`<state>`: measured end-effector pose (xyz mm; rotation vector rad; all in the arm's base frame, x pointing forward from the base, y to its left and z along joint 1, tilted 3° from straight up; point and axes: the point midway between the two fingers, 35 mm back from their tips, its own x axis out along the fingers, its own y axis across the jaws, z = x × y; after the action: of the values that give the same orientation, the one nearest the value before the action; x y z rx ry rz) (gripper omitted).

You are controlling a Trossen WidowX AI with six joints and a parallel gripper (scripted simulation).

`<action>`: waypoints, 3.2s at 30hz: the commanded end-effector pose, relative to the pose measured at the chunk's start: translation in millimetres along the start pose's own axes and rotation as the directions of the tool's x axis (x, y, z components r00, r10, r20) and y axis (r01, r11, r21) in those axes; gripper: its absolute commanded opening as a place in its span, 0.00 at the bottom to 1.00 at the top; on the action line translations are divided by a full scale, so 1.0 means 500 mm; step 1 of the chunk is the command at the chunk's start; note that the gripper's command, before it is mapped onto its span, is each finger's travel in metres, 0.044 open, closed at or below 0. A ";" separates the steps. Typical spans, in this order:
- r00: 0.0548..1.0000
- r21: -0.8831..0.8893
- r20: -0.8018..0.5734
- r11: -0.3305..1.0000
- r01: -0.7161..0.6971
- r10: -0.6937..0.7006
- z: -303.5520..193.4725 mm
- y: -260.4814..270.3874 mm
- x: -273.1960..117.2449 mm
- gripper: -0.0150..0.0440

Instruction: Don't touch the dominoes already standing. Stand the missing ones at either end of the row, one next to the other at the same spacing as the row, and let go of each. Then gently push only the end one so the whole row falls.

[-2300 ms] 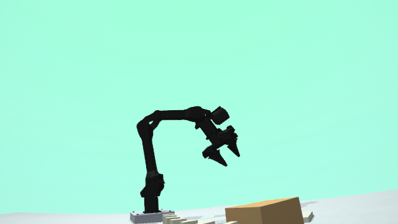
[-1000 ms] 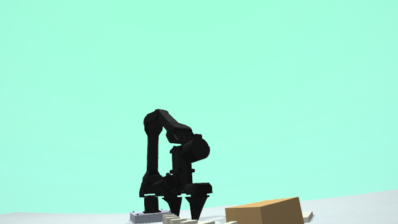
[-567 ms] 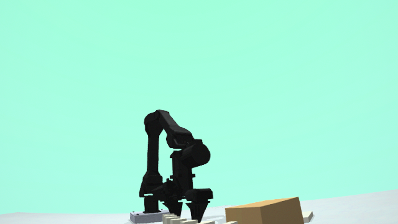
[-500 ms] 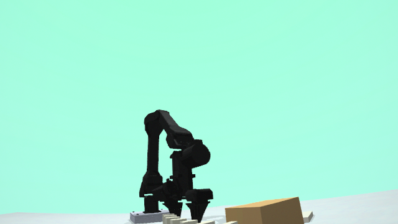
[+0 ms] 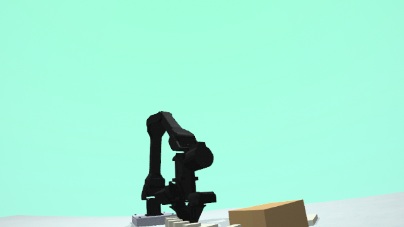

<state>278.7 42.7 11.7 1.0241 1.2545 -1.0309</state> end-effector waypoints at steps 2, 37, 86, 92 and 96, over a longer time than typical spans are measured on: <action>1.000 -0.003 0.003 1.000 -0.001 0.001 0.001 0.001 0.001 0.44; 1.000 -0.482 0.014 0.876 0.004 0.003 0.140 -0.009 -0.324 0.44; 0.999 -0.992 0.011 -0.126 0.015 0.032 0.442 -0.105 -0.319 0.44; 0.983 -0.996 -0.039 -0.082 -0.025 0.177 0.454 -0.086 -0.284 0.44; 0.959 -0.997 -0.064 -0.059 -0.050 0.275 0.463 -0.075 -0.265 0.44</action>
<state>285.0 -183.7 160.2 -0.2160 1.3330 0.2459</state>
